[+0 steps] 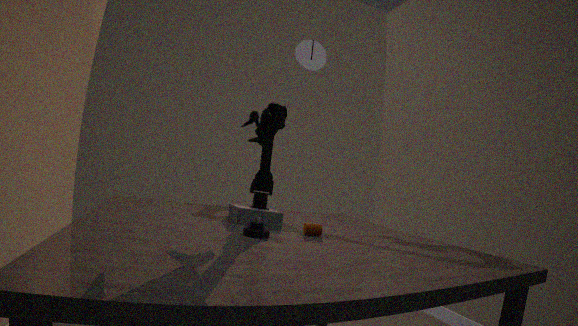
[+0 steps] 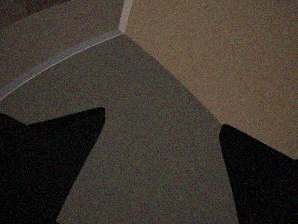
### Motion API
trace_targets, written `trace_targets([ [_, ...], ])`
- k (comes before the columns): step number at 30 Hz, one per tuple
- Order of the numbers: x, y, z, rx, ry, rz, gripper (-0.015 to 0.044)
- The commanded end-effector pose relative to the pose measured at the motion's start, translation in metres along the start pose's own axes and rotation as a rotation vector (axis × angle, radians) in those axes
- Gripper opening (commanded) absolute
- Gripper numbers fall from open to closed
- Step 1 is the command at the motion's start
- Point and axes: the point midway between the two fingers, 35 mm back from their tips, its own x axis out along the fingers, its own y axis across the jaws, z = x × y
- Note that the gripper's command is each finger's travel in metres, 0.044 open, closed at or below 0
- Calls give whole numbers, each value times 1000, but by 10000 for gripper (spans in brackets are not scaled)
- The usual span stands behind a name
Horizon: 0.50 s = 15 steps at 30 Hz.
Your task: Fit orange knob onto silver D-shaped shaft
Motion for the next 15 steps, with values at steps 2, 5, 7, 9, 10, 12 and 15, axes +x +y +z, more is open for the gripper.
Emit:
trace_targets([
  [2,-3,5,-1,38,11,19,440],
  [5,-22,34,-4,239,75,115,440],
  [7,-44,63,-5,463,159,206,440],
  [9,-66,90,-5,704,254,266,440],
  [10,-77,102,-4,825,303,286,440],
  [12,-97,123,5,1040,412,347,440],
  [15,-135,156,14,1409,605,359,440],
])
